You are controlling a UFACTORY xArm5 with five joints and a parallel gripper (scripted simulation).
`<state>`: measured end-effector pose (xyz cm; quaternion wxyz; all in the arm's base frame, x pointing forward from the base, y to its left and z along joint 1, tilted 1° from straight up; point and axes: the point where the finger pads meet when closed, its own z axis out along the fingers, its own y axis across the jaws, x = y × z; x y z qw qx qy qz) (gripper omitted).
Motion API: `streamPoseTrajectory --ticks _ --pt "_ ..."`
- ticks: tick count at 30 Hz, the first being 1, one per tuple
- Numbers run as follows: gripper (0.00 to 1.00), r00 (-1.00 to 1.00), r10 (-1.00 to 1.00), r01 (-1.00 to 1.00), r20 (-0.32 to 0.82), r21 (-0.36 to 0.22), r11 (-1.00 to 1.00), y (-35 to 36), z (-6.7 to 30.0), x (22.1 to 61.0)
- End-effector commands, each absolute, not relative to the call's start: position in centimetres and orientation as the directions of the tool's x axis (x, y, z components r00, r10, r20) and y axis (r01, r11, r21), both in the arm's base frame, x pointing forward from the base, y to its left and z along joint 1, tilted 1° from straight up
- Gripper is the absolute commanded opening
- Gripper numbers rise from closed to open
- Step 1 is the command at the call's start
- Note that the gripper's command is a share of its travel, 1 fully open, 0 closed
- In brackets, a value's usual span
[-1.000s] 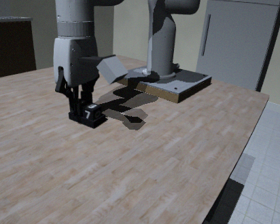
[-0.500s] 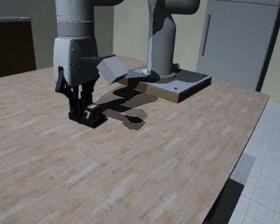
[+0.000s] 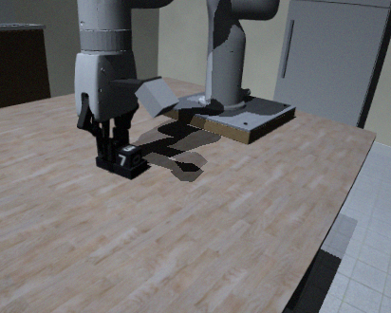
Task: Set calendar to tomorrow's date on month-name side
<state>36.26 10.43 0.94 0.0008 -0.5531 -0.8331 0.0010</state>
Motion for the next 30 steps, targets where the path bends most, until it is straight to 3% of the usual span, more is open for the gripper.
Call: streamPoseTrajectory --ticks 1,15,30 --pt "0.29 -0.388 0.922 0.922 0.0 0.001 0.388 10.47 1.04 36.38" --pt "0.29 -0.388 0.922 0.922 0.0 0.001 0.388 10.47 1.04 36.38" --pt "0.49 -0.388 0.922 0.922 0.0 0.001 0.388 10.47 1.04 36.38"
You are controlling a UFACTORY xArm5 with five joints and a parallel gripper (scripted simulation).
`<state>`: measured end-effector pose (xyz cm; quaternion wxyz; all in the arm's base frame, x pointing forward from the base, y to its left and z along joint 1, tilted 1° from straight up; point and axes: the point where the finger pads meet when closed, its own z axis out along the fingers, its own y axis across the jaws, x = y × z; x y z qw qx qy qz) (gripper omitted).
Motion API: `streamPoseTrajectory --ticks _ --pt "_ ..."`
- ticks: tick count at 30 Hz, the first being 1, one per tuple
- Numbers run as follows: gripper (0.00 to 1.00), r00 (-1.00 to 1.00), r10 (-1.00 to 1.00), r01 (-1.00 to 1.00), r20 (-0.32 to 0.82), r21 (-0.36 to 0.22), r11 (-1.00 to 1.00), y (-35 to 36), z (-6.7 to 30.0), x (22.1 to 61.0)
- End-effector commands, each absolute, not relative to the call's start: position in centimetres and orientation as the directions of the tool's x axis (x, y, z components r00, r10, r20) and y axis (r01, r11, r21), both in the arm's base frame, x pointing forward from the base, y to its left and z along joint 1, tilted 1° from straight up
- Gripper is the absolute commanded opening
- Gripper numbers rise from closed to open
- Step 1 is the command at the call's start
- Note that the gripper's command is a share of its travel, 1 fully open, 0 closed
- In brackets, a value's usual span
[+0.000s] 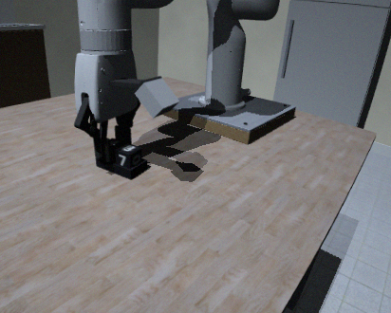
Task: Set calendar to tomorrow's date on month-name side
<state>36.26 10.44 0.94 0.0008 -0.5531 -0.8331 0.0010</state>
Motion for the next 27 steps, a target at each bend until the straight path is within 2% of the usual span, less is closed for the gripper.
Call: streamPoseTrajectory --ticks 1,17,27 --pt "0.49 -0.388 0.922 0.922 0.0 0.001 0.388 10.5 1.0 36.4" --pt "0.49 -0.388 0.922 0.922 0.0 0.001 0.388 10.5 1.8 36.4" --pt "0.49 -0.388 0.922 0.922 0.0 0.001 0.388 10.6 6.6 36.3"
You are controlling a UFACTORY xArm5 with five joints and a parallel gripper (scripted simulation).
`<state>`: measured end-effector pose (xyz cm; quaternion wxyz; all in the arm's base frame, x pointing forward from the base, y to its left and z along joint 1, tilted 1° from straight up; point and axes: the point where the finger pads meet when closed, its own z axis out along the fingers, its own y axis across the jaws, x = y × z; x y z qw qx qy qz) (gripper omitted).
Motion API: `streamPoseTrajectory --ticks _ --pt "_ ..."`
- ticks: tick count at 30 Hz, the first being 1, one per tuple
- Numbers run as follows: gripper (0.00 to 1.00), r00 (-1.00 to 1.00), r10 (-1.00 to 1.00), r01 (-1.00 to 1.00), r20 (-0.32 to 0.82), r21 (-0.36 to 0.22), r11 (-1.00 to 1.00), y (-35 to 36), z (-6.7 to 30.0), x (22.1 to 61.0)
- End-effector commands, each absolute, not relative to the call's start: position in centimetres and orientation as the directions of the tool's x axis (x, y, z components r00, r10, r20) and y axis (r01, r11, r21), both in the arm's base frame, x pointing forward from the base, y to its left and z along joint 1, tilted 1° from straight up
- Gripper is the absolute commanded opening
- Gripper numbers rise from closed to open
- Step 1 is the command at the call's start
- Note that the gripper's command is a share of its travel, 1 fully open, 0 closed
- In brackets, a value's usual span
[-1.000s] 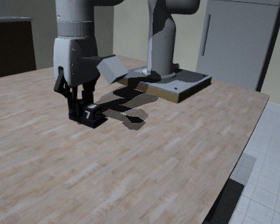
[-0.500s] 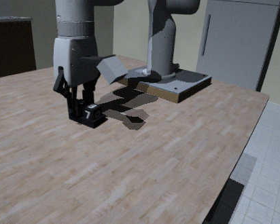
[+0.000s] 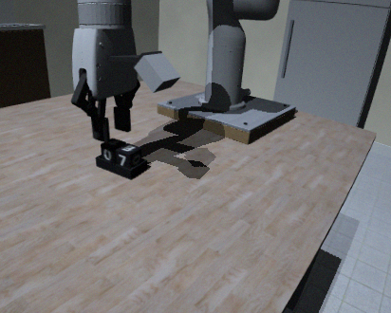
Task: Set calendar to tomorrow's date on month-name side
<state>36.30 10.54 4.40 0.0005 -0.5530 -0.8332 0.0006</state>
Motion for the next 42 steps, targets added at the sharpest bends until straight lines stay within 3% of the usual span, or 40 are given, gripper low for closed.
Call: streamPoseTrajectory --ticks 1,15,16,42 --pt "0.49 -0.388 0.922 0.922 0.0 0.001 0.388 10.6 7.1 36.3" --pt "0.49 -0.388 0.922 0.922 0.0 0.001 0.388 10.7 10.0 36.3" --pt "1.0 -0.388 0.922 0.922 0.0 0.001 0.388 10.7 10.0 36.3" --pt "1.0 -0.388 0.922 0.922 0.0 0.001 0.388 10.7 10.2 36.3"
